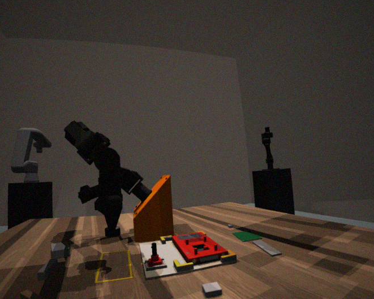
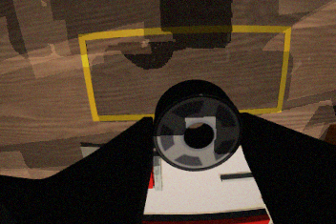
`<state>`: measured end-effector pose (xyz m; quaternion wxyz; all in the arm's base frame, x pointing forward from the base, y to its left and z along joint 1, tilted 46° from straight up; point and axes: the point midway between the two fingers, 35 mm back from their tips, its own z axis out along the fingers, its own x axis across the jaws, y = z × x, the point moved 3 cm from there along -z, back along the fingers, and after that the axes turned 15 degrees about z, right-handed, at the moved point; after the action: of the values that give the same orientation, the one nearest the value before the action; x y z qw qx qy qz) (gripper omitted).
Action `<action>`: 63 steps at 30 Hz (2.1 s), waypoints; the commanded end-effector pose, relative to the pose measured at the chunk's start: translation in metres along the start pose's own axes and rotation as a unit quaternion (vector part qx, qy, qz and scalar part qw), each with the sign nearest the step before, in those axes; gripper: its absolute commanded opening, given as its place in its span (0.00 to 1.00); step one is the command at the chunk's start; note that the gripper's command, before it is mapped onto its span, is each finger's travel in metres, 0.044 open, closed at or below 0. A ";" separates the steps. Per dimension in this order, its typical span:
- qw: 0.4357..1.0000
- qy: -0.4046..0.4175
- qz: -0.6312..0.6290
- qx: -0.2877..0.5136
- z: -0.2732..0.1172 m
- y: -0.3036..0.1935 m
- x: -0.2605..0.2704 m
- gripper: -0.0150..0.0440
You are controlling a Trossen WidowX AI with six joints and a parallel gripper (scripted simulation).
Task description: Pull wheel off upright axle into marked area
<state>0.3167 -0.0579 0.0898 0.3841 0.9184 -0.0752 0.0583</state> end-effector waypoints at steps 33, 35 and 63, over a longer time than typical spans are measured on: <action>1.000 -0.004 -0.003 -0.005 0.045 0.002 0.000 0.76; 1.000 -0.004 -0.005 -0.005 0.027 0.002 -0.001 0.76; 1.000 -0.007 -0.008 -0.004 -0.027 -0.016 -0.091 1.00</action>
<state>0.2307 -0.0191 0.0837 0.3893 0.9171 -0.0685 0.0508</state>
